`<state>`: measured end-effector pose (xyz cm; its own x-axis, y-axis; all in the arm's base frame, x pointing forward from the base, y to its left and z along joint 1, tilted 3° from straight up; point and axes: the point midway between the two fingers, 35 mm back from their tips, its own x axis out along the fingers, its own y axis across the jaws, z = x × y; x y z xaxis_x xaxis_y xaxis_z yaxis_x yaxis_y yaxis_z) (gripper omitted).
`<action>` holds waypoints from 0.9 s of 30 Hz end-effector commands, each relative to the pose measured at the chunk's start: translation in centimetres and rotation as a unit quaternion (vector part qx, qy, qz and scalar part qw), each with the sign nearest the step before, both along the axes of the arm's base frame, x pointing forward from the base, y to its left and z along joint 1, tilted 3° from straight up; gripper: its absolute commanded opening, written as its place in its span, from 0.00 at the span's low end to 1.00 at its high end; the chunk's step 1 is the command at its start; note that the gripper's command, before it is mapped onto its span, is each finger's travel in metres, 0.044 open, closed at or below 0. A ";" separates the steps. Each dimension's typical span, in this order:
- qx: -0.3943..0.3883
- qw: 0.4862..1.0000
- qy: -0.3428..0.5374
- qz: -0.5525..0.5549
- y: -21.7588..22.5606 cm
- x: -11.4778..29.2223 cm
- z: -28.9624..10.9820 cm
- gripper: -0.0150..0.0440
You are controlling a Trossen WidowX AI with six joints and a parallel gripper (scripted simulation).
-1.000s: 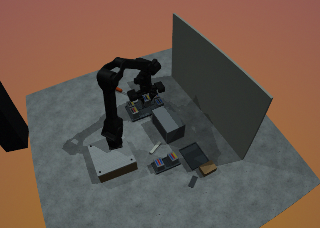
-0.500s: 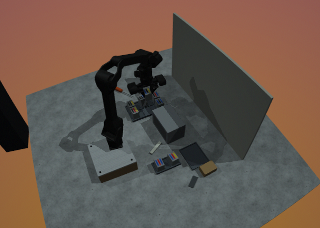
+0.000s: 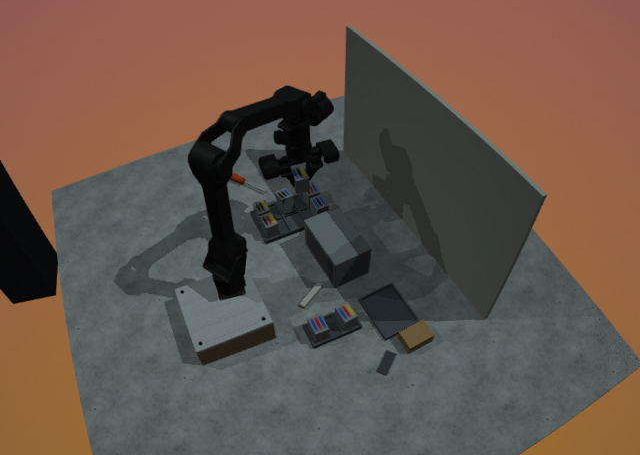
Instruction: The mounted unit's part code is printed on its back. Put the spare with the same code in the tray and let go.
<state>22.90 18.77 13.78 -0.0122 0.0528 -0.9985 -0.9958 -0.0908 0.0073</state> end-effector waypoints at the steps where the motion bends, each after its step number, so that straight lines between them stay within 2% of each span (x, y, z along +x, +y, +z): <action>1: 0.000 1.000 -0.002 -0.021 -1.4 1.1 0.2 0.25; 27: -0.009 0.999 -0.016 -0.046 -13.0 10.0 0.1 0.25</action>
